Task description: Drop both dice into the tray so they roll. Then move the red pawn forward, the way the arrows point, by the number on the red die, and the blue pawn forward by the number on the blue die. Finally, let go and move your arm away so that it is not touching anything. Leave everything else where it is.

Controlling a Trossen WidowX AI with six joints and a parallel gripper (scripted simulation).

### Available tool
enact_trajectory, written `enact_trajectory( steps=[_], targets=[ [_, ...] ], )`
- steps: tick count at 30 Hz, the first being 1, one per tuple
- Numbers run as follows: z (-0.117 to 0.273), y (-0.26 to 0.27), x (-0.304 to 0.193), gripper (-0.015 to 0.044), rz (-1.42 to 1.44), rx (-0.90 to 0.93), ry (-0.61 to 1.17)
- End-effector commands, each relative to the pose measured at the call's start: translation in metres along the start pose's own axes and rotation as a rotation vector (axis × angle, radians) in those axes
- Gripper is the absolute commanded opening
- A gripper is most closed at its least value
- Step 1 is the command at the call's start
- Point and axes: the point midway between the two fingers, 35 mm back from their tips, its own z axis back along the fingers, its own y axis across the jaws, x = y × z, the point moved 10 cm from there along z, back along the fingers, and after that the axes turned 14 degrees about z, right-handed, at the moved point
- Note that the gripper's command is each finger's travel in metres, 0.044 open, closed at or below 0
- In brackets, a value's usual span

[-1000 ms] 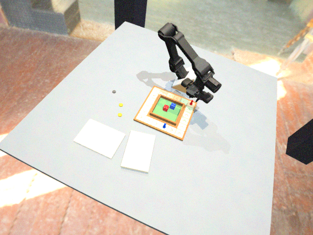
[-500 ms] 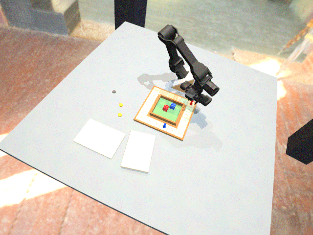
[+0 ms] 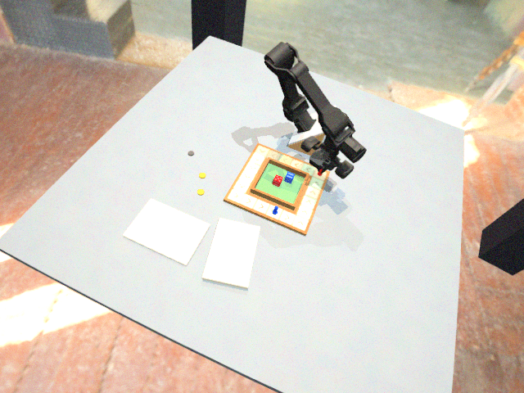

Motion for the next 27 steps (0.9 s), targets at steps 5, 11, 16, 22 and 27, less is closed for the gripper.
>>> enact_trajectory(
  steps=[5,11,16,22,27],
  targets=[
    [0.006,0.002,0.001,0.0,0.007,-0.003,-0.003],
    [0.036,0.008,0.005,0.0,0.007,0.0,-0.002],
    [0.063,0.01,0.005,0.0,0.008,0.001,-0.002],
    [0.096,0.009,0.004,0.0,0.008,0.001,-0.001],
    [0.123,0.006,0.0,0.0,0.008,-0.001,-0.001]
  ],
)
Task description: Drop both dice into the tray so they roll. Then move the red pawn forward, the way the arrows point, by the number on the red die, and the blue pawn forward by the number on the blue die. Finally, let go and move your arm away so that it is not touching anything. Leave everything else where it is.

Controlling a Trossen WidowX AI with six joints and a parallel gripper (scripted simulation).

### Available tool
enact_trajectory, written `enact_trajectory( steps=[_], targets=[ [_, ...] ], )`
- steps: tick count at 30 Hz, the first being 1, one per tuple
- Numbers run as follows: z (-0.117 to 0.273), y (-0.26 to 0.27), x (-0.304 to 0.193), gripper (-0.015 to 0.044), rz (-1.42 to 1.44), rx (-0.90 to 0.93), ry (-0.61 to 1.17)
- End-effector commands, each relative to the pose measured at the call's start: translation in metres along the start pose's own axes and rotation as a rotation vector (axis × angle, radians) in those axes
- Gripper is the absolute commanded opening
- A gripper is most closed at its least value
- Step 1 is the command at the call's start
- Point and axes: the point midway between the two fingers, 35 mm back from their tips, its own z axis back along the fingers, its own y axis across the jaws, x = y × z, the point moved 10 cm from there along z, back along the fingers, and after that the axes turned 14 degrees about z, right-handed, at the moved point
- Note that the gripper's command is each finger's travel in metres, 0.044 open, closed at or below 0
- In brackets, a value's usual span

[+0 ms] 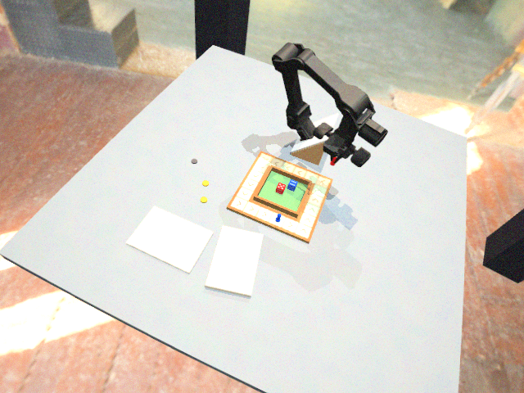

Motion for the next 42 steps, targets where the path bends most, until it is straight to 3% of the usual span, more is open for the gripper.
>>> enact_trajectory(
  steps=[1,9,42],
  targets=[
    [0.022,-0.004,-0.002,0.0,-0.008,0.007,0.003],
    [0.021,-0.014,0.003,0.0,-0.002,0.01,0.001],
    [-0.024,-0.172,0.043,0.0,0.008,0.034,-0.004]
  ],
)
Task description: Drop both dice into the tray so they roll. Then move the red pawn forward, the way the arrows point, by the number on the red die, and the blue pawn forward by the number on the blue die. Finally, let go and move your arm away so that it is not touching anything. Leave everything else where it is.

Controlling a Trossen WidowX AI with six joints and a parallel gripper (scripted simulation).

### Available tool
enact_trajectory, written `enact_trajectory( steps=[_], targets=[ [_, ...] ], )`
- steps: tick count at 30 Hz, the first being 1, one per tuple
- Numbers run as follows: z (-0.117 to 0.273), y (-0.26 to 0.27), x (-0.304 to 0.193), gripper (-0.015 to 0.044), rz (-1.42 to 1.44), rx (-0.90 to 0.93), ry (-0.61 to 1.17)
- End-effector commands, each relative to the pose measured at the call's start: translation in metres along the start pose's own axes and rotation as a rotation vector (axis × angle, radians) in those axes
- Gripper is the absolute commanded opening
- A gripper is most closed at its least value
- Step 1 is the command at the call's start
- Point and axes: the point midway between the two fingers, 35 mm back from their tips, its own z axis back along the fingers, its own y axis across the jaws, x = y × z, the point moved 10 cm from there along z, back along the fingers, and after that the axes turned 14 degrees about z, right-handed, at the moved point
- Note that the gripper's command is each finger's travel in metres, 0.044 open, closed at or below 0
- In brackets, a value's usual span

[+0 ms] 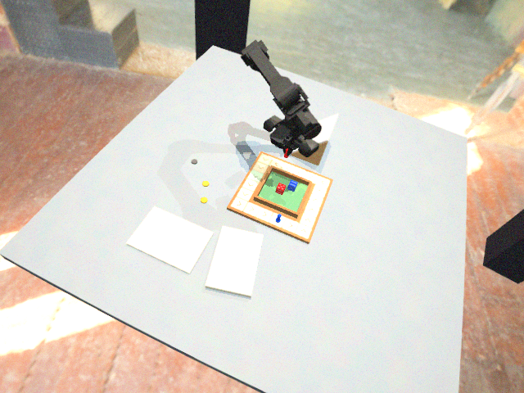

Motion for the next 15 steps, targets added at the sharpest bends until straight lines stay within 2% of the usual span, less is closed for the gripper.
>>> enact_trajectory(
  steps=[1,15],
  targets=[
    [-0.007,-0.02,-0.003,0.0,0.0,-0.007,-0.004],
    [-0.033,-0.074,-0.022,0.0,-0.013,-0.043,0.001]
  ],
)
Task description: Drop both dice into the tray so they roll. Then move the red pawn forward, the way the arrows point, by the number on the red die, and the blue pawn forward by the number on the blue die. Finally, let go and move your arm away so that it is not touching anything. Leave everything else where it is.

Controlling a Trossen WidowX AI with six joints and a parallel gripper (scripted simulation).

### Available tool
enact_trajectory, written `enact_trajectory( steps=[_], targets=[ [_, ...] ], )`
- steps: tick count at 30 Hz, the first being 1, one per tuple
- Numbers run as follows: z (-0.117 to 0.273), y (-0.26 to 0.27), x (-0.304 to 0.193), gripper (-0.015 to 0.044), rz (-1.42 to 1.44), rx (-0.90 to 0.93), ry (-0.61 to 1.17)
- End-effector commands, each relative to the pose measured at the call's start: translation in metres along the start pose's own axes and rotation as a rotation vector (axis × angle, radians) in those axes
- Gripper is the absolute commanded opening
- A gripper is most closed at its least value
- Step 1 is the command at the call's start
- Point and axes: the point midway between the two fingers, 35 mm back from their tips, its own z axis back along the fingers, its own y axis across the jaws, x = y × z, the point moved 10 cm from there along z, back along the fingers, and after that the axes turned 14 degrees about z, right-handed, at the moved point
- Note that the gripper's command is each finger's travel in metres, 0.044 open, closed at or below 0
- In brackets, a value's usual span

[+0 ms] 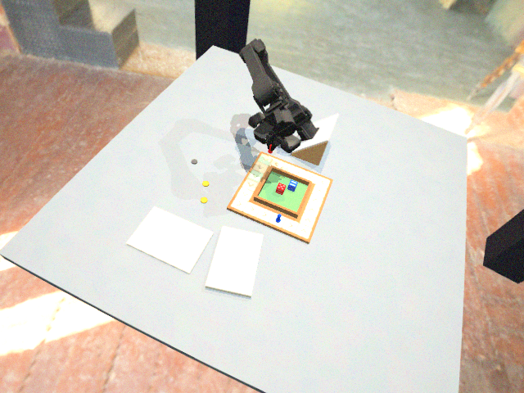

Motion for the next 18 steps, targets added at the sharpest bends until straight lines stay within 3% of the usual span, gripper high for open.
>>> enact_trajectory(
  steps=[1,18],
  targets=[
    [-0.007,-0.013,-0.008,0.0,-0.001,-0.014,-0.001],
    [-0.042,-0.015,-0.008,0.0,-0.002,-0.016,-0.002]
  ],
)
